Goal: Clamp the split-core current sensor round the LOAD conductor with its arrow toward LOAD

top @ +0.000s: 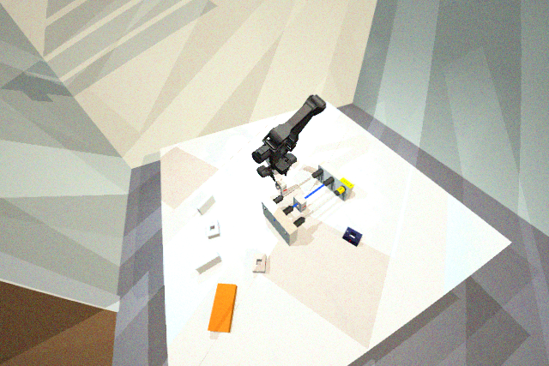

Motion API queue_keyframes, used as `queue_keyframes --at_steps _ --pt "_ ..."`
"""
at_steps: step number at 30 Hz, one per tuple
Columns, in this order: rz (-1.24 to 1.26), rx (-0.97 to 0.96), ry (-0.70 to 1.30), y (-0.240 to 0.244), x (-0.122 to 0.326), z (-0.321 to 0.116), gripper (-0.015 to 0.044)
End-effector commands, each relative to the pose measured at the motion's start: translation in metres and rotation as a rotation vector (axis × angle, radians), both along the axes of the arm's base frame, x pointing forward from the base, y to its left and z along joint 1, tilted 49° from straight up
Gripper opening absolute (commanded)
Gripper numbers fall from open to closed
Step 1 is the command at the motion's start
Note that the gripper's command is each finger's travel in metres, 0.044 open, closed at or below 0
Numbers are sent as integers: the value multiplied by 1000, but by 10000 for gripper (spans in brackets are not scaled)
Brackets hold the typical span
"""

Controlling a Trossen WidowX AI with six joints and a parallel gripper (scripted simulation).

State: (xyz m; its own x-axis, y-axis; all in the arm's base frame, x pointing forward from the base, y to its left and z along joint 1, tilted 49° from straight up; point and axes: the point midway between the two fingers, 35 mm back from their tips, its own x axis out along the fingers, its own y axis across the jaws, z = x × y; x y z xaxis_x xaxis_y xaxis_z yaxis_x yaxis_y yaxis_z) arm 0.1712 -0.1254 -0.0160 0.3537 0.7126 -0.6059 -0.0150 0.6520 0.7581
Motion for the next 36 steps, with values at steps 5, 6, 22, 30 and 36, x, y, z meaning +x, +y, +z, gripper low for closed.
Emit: queue_keyframes --at_steps 5,6,22,30,36 --pt "-40 -5 34 -27 -11 20 320" --pt "-77 22 97 -27 -10 20 320" --pt "-850 348 1257 -30 15 26 320" --pt "-859 350 1268 -26 17 22 320" --pt "-860 350 1268 -19 19 15 320"
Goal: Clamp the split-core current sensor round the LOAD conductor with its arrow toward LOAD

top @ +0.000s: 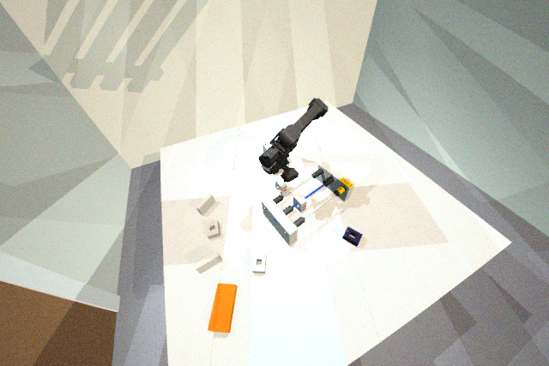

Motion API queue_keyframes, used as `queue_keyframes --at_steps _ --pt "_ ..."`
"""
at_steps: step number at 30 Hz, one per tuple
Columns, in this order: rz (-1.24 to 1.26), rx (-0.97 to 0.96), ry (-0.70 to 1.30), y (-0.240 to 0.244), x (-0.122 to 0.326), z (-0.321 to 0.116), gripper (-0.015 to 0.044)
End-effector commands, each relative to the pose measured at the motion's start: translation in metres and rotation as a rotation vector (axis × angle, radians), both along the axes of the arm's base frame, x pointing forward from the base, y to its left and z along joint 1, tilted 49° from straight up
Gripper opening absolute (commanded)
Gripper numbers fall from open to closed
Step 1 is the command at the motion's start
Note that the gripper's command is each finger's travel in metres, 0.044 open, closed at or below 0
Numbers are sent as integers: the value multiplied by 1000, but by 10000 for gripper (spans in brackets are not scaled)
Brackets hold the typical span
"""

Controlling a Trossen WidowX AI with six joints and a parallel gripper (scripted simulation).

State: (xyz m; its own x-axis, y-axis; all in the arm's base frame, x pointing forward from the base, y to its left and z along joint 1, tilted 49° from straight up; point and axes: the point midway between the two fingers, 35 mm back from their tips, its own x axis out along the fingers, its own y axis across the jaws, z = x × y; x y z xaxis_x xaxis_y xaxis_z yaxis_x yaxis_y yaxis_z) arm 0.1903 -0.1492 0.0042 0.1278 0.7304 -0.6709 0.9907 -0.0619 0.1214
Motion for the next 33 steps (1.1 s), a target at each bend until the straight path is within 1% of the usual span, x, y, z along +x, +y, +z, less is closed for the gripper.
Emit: queue_keyframes --at_steps 1,29,33 --pt "-11 11 23 6 0 -6 320" --pt "-10 13 22 38 5 -34 320" --pt "-6 5 16 34 5 -32 293"
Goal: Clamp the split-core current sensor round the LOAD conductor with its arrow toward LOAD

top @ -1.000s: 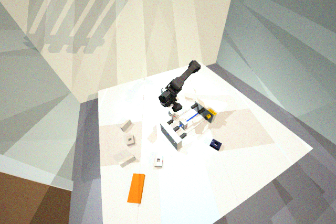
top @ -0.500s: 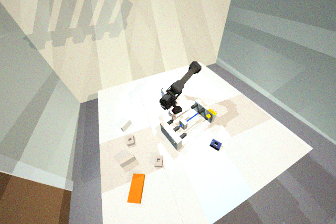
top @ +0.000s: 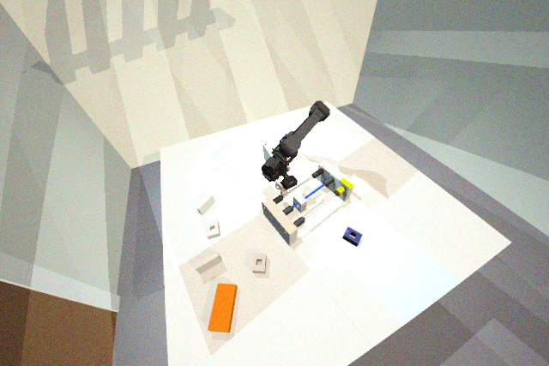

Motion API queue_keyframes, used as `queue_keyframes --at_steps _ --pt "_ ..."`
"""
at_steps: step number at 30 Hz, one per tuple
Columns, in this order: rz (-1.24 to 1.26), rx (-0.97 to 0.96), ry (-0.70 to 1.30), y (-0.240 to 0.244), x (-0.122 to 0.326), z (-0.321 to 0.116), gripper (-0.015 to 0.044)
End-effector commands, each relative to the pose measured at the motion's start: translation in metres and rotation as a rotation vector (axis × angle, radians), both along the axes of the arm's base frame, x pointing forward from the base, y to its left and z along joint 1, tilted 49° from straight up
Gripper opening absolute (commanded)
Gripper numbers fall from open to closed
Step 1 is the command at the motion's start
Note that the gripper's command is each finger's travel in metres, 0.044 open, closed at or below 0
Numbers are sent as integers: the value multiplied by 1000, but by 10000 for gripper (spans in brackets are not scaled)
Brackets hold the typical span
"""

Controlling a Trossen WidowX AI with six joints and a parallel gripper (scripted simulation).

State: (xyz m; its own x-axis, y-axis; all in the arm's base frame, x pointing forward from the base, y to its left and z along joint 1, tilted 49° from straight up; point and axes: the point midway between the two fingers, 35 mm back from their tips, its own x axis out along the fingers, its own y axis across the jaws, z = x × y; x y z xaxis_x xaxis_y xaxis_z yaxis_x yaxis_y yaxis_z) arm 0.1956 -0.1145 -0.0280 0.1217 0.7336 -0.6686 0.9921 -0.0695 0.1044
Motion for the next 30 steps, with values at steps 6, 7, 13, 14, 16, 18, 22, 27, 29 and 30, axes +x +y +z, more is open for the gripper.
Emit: queue_keyframes --at_steps 6,7,13,14,16,18,22,27,29,30 --pt "1 -1 -1 -1 0 0 253" --pt "1 -1 -1 -1 0 0 247" --pt "1 -1 -1 -1 0 0 207" --pt "1 -1 -1 -1 0 0 200" --pt "0 -1 -1 -3 0 2 147" --pt "0 -1 0 -7 0 5 95" --pt "-1 -2 2 -21 0 16 0" --pt "-2 -1 4 -39 -2 31 0" --pt "-2 0 5 -46 -3 37 0" --pt "-3 0 5 -49 -3 40 0"
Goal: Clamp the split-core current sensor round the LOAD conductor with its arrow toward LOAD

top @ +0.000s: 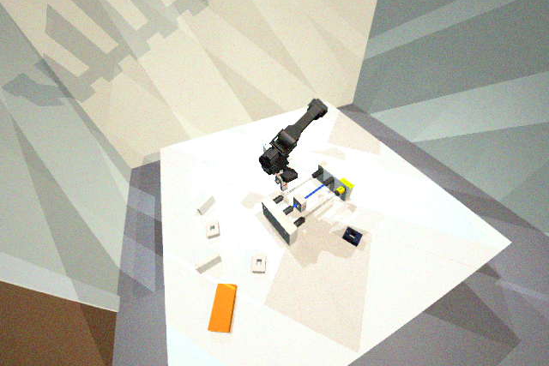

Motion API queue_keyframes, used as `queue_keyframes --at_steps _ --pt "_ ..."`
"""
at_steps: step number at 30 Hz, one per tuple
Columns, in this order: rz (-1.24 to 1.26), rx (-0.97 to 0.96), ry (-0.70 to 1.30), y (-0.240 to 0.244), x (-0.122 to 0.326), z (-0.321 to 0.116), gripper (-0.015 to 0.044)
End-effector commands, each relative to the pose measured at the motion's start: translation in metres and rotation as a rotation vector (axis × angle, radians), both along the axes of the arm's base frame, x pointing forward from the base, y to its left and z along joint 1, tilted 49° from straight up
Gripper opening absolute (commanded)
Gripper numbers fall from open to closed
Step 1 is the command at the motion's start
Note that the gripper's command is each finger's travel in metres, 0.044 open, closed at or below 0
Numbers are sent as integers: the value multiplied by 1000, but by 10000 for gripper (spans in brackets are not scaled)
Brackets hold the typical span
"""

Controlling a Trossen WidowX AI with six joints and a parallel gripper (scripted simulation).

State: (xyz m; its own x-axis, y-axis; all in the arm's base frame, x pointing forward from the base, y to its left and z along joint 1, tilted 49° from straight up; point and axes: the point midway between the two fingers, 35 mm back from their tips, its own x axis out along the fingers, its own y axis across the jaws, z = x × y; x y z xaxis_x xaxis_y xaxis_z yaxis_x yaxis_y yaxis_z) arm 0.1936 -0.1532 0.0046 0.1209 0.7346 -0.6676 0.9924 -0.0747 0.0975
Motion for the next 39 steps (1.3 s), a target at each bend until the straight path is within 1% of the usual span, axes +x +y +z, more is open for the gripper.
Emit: queue_keyframes --at_steps 1,9,12,22,33,35,39 --pt "2 -2 -1 -13 -1 10 0" --pt "2 2 1 -33 -5 34 0" --pt "-7 -6 -7 -33 3 36 0" --pt "-75 -45 -103 -20 75 70 0" --pt "-117 2 -243 22 151 126 0" --pt "-118 14 -260 29 159 134 0" --pt "-118 16 -262 30 160 135 0"
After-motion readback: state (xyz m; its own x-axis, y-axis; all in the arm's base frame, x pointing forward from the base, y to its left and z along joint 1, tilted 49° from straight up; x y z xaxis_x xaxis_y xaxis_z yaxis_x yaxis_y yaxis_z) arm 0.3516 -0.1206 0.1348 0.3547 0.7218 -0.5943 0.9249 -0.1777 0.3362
